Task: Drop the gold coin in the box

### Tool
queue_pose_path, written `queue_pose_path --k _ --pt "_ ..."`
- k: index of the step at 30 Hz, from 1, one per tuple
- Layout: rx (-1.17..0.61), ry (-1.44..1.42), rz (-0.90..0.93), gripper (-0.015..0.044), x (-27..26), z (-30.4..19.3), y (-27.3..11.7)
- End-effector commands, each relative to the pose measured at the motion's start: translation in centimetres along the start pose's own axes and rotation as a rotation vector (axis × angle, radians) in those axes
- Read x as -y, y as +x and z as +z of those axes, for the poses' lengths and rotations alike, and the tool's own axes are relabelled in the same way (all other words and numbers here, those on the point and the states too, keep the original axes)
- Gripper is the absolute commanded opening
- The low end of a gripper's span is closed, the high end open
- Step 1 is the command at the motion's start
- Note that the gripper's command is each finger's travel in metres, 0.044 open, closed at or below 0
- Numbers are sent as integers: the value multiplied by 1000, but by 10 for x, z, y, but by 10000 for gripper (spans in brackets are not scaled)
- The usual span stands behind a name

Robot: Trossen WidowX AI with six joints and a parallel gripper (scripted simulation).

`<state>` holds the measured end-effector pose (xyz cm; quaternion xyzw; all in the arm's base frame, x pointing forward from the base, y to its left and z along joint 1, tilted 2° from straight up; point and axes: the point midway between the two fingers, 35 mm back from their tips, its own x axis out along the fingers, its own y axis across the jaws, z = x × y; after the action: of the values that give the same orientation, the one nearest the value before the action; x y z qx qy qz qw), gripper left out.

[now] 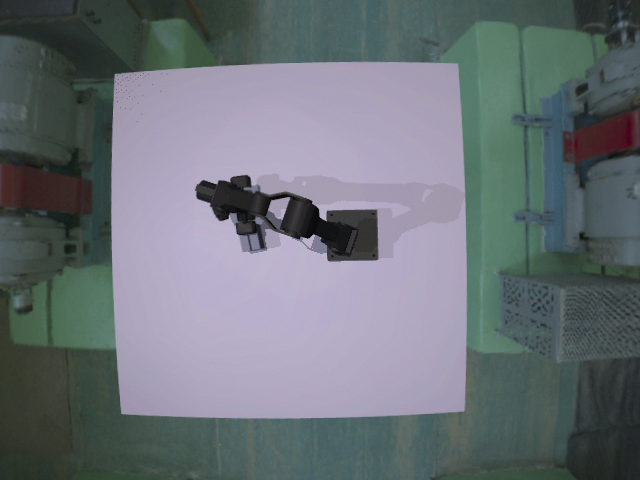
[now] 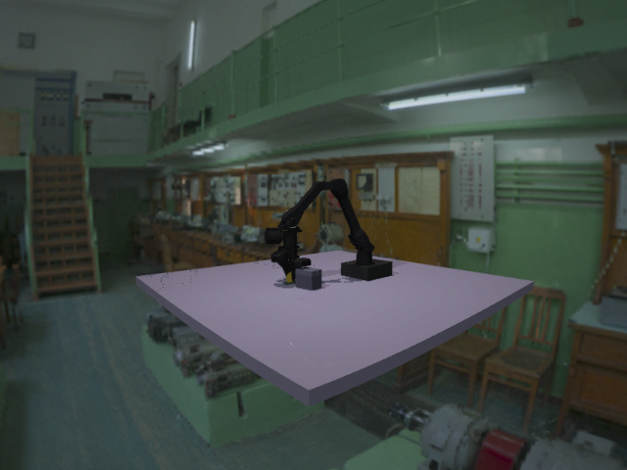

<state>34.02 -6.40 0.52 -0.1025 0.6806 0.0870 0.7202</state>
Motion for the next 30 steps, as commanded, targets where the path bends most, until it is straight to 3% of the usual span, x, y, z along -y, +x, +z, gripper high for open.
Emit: queue_pose_path --k 1,4,15,30 --pt "-4 -1 -3 56 0 -1 2" --pt "-4 -1 -3 0 0 -1 2" --pt "-4 -1 -3 0 0 -1 1" --pt "-3 -1 -3 0 2 3 -36"
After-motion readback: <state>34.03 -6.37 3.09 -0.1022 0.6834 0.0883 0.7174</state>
